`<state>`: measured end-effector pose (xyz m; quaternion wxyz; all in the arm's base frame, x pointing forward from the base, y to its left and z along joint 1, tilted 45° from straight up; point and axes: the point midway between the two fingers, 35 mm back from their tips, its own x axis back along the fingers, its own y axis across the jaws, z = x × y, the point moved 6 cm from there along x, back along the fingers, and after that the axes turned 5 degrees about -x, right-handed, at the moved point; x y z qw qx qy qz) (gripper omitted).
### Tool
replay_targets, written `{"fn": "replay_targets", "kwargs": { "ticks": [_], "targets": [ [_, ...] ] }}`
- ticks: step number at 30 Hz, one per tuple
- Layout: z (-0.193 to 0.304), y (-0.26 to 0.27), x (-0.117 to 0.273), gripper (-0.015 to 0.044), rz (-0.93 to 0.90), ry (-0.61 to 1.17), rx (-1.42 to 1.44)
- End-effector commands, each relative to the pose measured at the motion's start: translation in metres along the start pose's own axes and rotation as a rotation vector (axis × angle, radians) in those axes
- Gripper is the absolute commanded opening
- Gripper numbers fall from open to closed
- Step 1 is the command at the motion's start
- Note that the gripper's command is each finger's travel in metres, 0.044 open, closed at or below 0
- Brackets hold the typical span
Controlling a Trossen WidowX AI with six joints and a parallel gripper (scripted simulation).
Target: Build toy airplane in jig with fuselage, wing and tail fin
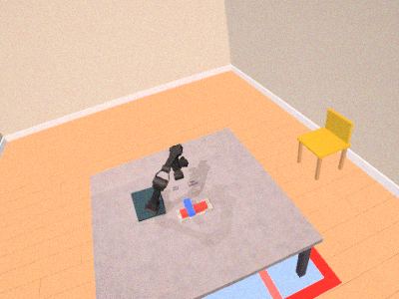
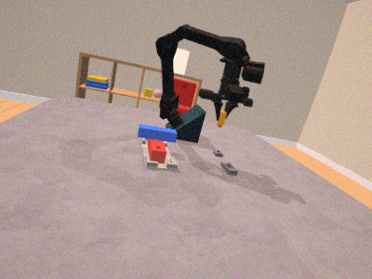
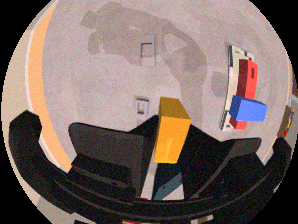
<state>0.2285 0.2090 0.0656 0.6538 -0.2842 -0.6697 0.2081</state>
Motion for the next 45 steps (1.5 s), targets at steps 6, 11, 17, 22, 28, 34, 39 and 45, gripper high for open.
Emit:
{"fn": "replay_targets", "kwargs": {
  "ticks": [6, 11, 17, 22, 28, 34, 39, 45],
  "targets": [
    [-0.020, -0.019, 0.000, 0.0000, -0.015, -0.009, 0.011],
    [-0.030, -0.029, -0.001, 0.0000, -0.017, -0.012, 0.017],
    [-0.042, -0.043, -0.003, 0.0000, -0.017, -0.016, 0.025],
    [-0.050, -0.054, -0.005, 0.0000, -0.020, -0.012, 0.029],
    [-0.058, -0.067, -0.008, 0.0000, -0.024, -0.005, 0.033],
    [-0.067, -0.081, -0.010, 0.0000, -0.024, -0.010, 0.038],
    [-0.074, -0.093, -0.012, 0.0000, -0.021, -0.015, 0.043],
    [-0.083, -0.109, -0.015, 0.0000, -0.011, -0.020, 0.049]
  ]
}}
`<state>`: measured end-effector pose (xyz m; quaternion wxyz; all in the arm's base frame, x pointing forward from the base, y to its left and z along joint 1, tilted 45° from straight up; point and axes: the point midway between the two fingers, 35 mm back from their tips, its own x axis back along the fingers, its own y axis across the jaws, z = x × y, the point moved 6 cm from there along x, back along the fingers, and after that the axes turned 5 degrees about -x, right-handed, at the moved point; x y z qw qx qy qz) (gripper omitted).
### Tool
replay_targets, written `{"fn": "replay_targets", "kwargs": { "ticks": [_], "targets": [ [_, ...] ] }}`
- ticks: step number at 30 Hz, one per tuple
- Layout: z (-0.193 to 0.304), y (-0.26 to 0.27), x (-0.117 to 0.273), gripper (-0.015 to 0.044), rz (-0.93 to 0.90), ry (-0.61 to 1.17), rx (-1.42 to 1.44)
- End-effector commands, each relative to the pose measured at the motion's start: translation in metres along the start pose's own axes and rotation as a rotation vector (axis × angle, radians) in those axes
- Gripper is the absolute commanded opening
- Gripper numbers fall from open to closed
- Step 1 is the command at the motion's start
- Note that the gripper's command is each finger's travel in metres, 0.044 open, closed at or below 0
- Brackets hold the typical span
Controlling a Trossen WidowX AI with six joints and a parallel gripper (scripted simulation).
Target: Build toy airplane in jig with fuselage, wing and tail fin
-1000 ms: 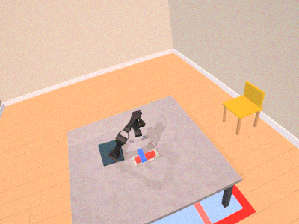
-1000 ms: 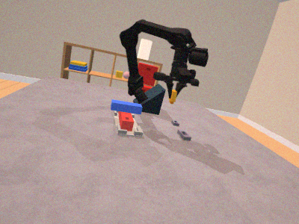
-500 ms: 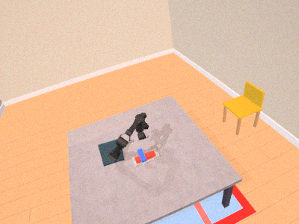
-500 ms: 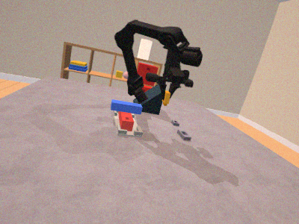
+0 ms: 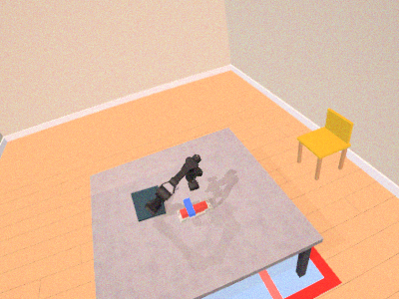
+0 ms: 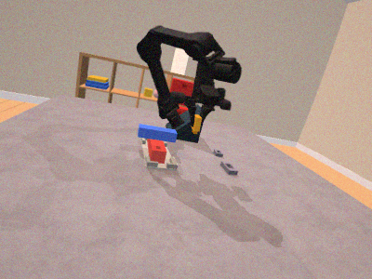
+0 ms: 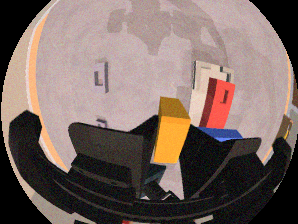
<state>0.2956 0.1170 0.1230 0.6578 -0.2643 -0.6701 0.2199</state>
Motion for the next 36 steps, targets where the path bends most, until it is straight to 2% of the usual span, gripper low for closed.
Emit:
{"fn": "replay_targets", "kwargs": {
  "ticks": [1, 35, 36],
  "targets": [
    [-0.005, -0.012, 0.000, 0.0000, 0.004, -0.010, 0.006],
    [-0.029, -0.098, -0.017, 0.0000, 0.080, -0.013, 0.033],
    [-0.029, -0.098, -0.017, 0.0026, 0.080, -0.013, 0.033]
  ]
}}
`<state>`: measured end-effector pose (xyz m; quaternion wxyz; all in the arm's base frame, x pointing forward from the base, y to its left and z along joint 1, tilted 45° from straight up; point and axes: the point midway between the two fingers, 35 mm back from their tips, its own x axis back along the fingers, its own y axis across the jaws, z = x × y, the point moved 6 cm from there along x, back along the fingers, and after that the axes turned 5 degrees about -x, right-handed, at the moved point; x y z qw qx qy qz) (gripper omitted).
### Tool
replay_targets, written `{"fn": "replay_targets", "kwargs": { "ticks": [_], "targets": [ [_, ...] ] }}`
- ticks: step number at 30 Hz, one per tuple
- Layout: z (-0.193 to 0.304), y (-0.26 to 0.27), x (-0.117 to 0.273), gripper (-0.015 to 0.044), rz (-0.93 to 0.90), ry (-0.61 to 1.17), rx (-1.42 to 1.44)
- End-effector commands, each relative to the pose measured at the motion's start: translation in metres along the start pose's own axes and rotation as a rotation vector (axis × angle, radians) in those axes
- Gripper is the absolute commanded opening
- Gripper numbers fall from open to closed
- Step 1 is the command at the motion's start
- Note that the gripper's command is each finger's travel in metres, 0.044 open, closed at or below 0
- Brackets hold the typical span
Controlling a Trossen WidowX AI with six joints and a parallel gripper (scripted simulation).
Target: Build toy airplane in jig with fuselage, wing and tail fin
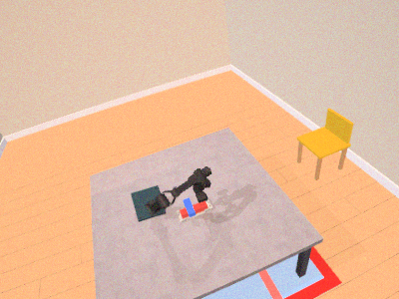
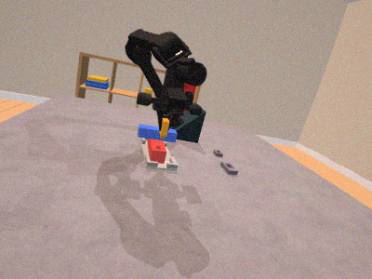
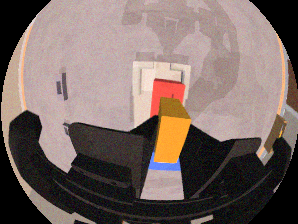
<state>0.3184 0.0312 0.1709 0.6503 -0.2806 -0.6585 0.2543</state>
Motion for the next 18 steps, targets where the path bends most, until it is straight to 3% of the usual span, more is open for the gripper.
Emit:
{"fn": "replay_targets", "kwargs": {
  "ticks": [1, 18],
  "targets": [
    [0.0001, -0.0036, 0.0014, 0.0053, 0.003, -0.007, 0.007],
    [0.0001, -0.0036, 0.0015, 0.0067, 0.003, -0.007, 0.007]
  ]
}}
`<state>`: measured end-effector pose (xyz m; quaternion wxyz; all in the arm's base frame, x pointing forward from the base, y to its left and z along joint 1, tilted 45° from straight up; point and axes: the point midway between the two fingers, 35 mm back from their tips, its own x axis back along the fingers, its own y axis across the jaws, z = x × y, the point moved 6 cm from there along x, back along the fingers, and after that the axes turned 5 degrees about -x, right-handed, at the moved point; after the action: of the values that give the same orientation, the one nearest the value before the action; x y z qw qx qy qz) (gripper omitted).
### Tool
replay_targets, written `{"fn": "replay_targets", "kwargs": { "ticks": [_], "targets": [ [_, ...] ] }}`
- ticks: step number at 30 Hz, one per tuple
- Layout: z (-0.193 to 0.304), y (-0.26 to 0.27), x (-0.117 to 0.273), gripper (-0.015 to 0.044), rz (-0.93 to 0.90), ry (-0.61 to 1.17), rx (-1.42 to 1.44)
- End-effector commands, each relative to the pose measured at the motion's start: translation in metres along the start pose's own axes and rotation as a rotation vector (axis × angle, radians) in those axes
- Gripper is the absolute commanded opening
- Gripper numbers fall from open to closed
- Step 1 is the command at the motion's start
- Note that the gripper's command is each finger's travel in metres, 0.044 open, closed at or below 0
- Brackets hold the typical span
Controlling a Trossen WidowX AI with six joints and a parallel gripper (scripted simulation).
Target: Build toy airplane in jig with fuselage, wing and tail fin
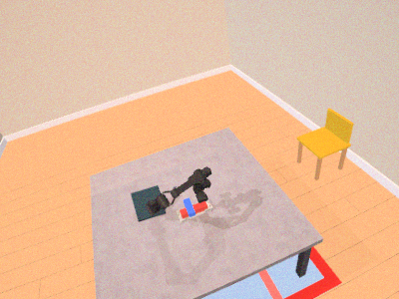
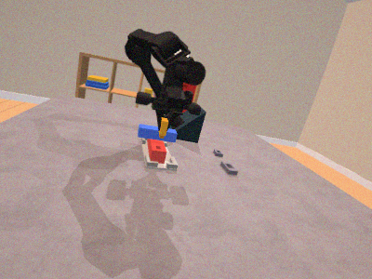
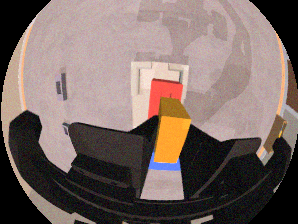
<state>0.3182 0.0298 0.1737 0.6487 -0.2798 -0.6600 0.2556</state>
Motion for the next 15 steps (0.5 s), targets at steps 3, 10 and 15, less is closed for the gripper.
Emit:
{"fn": "replay_targets", "kwargs": {
  "ticks": [3, 10, 15],
  "targets": [
    [0.000, -0.002, 0.001, 0.0067, 0.003, -0.002, 0.006],
    [-0.001, -0.002, -0.006, 0.0067, 0.002, -0.002, 0.006],
    [-0.001, -0.002, -0.014, 0.0067, 0.002, -0.003, 0.006]
  ]
}}
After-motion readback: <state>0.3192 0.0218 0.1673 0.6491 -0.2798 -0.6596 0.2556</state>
